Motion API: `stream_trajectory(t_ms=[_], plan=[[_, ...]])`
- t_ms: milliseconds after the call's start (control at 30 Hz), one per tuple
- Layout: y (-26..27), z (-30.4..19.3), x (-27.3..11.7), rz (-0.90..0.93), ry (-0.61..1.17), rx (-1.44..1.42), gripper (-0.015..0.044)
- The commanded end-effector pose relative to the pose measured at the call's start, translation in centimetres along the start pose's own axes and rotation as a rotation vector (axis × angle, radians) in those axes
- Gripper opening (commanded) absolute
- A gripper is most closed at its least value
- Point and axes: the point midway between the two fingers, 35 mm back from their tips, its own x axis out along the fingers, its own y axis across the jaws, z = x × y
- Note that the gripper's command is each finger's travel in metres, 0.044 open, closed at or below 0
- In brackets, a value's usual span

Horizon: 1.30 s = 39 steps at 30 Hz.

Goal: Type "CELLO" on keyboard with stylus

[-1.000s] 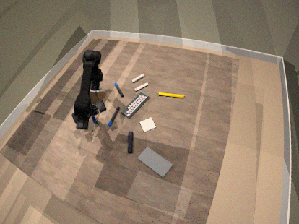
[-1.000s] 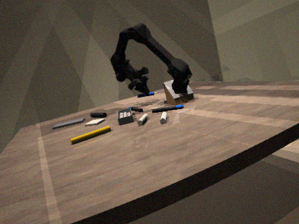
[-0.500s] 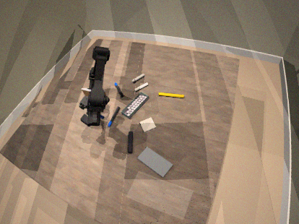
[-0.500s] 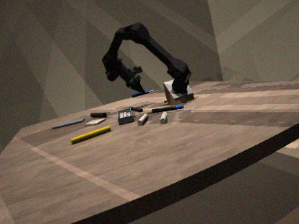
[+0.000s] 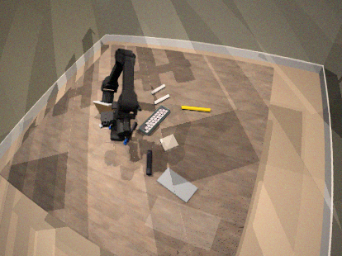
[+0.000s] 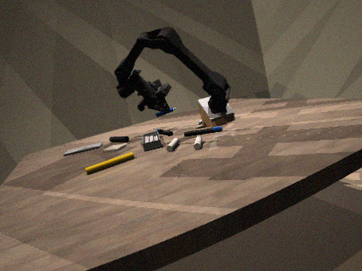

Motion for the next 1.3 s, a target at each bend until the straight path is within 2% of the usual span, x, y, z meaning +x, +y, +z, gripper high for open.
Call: stream_trajectory(t_ms=[0,633,1267], plan=[[-0.4,-0.8,-0.9,0.03,-0.052,-0.181,0.0],[-2.0,-5.2,-4.2,0.094,-0.297,-0.964,0.0],[-4.5,-9.6,-7.0,0.008,-0.596,-1.721,0.0]])
